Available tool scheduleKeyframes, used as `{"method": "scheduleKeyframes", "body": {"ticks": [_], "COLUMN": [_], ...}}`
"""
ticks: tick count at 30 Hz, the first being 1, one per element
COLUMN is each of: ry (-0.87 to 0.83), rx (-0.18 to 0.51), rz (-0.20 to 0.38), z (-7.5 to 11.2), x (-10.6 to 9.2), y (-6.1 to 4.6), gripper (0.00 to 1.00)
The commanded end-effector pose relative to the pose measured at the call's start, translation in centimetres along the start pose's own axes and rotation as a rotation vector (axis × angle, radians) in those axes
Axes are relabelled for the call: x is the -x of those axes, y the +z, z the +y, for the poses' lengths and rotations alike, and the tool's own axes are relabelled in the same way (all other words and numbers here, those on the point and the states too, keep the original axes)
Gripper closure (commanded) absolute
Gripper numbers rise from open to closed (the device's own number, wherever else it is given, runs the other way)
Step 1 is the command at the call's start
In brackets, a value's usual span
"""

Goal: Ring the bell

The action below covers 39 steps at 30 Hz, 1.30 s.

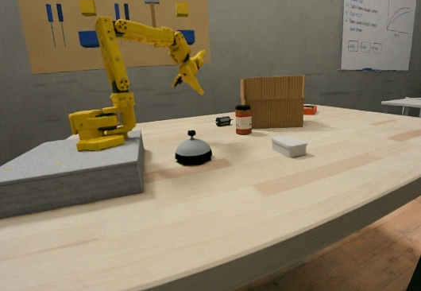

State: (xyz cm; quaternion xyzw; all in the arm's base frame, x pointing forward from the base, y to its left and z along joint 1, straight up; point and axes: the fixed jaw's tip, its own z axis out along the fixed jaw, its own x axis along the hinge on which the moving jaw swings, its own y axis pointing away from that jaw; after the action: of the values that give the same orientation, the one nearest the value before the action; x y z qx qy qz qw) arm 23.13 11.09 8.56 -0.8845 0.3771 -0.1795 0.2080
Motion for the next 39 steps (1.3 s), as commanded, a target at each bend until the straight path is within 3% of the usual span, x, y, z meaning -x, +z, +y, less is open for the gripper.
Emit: {"method": "scheduleKeyframes", "body": {"ticks": [1,17,18,26,32,34,39], "ry": [0.001,0.001,0.001,0.059,0.212,0.212,0.399], "rx": [-0.004,-0.004,-0.004,0.039,0.148,0.148,0.271], "rz": [0.0,0.0,0.0,0.01,0.033,0.033,0.057], "z": [-0.1,-0.1,-0.1,1.0,3.6,3.6,6.8], "x": [0.0,0.0,0.0,-0.8,-2.6,-2.6,-4.2], "y": [-0.1,-0.1,-0.1,0.0,-0.1,-0.1,-0.5], "gripper": [0.0,0.0,1.0,1.0,1.0,1.0,1.0]}}
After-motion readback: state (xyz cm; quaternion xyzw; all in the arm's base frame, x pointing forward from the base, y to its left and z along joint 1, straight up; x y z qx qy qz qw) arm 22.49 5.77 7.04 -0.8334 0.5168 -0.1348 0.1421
